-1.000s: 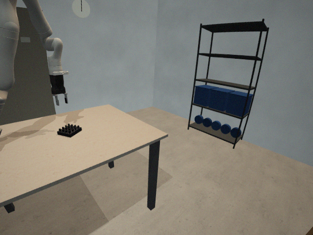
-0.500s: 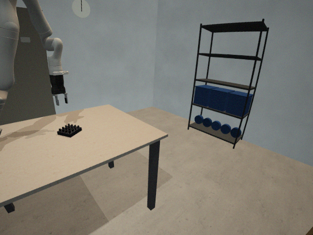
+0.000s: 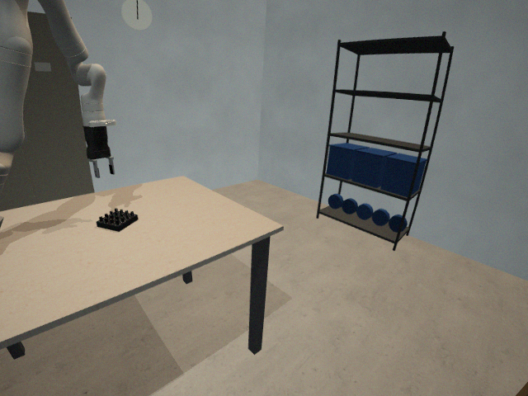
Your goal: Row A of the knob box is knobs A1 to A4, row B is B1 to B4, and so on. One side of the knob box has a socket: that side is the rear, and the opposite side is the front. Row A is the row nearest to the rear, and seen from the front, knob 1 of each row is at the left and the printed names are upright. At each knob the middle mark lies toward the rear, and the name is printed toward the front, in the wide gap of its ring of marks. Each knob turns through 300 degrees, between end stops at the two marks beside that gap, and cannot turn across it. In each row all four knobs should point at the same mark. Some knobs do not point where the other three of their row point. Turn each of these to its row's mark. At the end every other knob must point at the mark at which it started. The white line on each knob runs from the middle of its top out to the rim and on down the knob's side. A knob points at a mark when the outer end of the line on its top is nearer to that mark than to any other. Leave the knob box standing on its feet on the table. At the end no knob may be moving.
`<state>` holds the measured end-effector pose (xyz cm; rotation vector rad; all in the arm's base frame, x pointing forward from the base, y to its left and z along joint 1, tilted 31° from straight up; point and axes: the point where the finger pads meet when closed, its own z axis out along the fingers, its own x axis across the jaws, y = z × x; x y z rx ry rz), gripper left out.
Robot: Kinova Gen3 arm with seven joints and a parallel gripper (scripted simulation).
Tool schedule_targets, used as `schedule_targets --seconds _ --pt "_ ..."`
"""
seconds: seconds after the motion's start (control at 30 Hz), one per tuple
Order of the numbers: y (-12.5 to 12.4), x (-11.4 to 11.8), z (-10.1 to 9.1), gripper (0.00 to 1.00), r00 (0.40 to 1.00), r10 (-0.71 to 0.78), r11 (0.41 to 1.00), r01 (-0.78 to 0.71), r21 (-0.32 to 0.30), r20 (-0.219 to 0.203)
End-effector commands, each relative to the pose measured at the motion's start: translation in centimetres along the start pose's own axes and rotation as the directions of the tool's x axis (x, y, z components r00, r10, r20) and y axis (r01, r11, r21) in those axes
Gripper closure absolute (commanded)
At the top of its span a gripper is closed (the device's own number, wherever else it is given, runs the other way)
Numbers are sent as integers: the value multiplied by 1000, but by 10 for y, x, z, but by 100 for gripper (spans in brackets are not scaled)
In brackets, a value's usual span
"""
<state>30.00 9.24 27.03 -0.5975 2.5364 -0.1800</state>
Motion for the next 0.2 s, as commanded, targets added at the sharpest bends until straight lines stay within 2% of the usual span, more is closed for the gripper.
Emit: schedule_targets --seconds 0.0,0.17 --pt "0 0 0 0 1000 0 1000 0 0 1" --pt "0 0 0 0 1000 0 1000 0 0 1"
